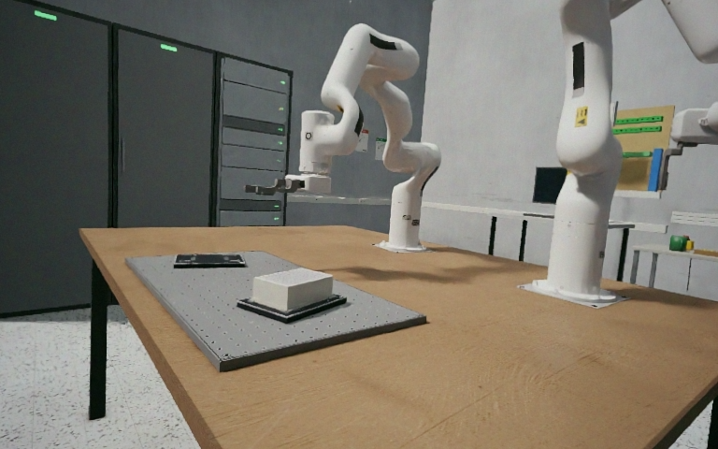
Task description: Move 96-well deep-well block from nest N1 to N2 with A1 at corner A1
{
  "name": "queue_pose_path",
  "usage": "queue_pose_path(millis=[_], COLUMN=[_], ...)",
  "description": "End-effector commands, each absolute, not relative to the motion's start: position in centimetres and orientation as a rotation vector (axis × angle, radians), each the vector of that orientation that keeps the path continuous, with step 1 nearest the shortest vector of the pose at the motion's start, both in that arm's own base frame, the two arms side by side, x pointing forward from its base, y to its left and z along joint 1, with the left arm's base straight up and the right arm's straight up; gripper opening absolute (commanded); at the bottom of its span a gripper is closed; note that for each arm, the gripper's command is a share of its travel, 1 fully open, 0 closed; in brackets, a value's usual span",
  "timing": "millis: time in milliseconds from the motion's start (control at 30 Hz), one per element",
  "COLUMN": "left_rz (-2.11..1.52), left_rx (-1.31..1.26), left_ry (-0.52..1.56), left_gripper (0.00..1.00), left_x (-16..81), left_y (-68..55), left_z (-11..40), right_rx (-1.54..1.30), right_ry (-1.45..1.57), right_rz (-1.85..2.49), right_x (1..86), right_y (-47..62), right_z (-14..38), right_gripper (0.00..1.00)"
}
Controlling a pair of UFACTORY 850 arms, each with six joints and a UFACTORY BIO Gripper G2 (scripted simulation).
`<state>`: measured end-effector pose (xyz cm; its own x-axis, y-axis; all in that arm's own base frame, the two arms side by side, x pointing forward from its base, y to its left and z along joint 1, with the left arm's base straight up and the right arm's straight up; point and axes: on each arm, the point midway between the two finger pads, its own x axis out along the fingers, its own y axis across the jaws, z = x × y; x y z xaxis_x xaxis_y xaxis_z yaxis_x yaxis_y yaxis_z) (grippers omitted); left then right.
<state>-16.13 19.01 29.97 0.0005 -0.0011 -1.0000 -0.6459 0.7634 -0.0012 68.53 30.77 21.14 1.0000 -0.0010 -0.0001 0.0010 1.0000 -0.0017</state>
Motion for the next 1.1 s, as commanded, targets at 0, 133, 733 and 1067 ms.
queue_pose_path(millis=[0,133,733,1067], left_rz=[0.550,0.550,0.550,0.550], left_rx=[-0.549,-0.549,-0.549,-0.549], left_ry=[1.500,1.500,1.500,1.500], left_gripper=[1.00,1.00,1.00,1.00], left_x=[-16.1,-16.1,-16.1,-16.1], left_y=[19.1,19.1,19.1,19.1], left_z=[30.0,30.0,30.0,30.0], right_rx=[0.001,0.001,0.001,0.001], right_ry=[-0.002,-0.002,-0.002,-0.002], right_rz=[0.000,0.000,0.000,0.000], right_x=[68.5,68.5,68.4,68.3], right_y=[28.5,26.6,18.9,15.0], right_z=[22.0,22.5,24.7,25.8], right_gripper=[0.37,0.37,0.37,0.37])
